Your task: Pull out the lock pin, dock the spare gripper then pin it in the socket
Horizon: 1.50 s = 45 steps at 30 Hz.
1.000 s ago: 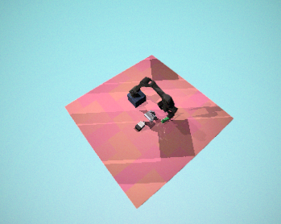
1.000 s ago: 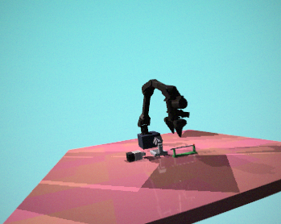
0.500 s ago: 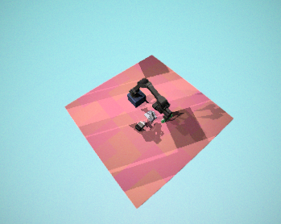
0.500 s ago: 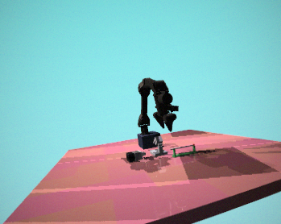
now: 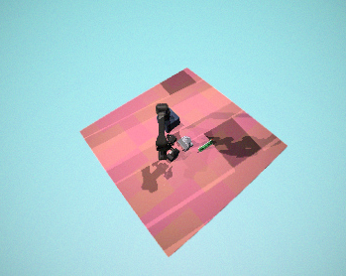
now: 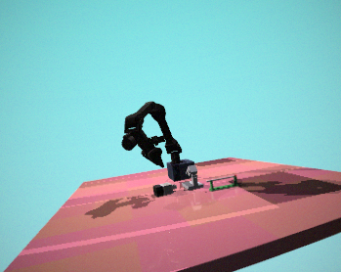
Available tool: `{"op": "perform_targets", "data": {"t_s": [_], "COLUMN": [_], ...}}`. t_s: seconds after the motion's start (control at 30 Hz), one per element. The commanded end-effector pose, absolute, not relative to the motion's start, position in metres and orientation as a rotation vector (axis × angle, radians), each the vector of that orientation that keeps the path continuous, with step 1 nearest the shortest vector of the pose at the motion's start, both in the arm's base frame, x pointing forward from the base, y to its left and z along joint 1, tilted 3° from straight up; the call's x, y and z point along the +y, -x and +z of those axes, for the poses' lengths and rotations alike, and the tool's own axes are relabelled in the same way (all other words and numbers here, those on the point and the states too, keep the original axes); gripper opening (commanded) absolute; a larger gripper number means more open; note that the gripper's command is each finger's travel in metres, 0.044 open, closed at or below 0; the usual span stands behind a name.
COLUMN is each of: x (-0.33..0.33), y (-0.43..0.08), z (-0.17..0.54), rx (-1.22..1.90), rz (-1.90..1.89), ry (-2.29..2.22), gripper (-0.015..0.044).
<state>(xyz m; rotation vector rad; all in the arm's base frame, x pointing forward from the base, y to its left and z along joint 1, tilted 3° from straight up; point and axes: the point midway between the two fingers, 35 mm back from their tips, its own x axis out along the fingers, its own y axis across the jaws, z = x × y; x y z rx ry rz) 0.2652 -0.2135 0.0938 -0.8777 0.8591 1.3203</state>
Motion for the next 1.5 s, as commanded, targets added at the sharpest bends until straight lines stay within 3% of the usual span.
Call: {"op": "perform_targets", "data": {"t_s": [0.0, 0.43, 1.47], "x": [-0.213, -0.219, -0.223], "y": [-0.265, -0.269, -0.273], "z": [0.092, 0.026, -0.021], "rx": [0.813, 0.813, 0.813], "rz": [1.341, 1.341, 1.341], "ry": [0.887, 0.887, 0.887], "gripper": [0.0440, 0.0440, 0.0440]}}
